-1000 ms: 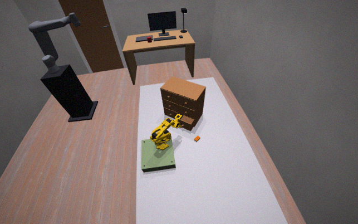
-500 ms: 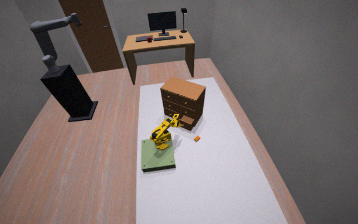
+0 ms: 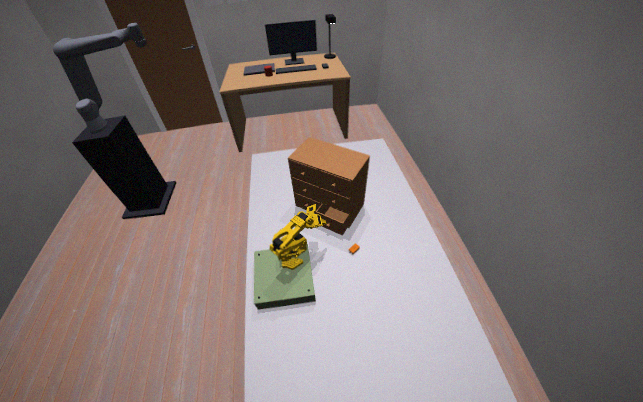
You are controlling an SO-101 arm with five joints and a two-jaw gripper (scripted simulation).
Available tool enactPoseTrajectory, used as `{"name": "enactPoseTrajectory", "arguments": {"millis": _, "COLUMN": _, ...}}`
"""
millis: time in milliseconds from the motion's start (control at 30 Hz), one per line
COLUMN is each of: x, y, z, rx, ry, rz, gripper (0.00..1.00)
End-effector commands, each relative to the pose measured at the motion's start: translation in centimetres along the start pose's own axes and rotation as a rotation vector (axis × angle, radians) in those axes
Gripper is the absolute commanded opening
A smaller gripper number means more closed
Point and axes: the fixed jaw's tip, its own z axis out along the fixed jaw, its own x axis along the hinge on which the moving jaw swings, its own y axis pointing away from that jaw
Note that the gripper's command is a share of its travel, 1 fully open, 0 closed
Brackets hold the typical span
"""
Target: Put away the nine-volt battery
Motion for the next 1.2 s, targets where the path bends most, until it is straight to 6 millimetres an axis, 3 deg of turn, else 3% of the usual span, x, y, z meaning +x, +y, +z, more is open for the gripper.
{"name": "enactPoseTrajectory", "arguments": {"millis": 0, "x": 0.25, "y": 0.45, "z": 0.14, "rx": -0.018, "ry": 0.006, "rz": -0.103, "gripper": 0.21}}
{"name": "enactPoseTrajectory", "arguments": {"millis": 1167, "x": 0.49, "y": 0.43, "z": 0.14, "rx": -0.023, "ry": -0.014, "rz": -0.882, "gripper": 0.21}}
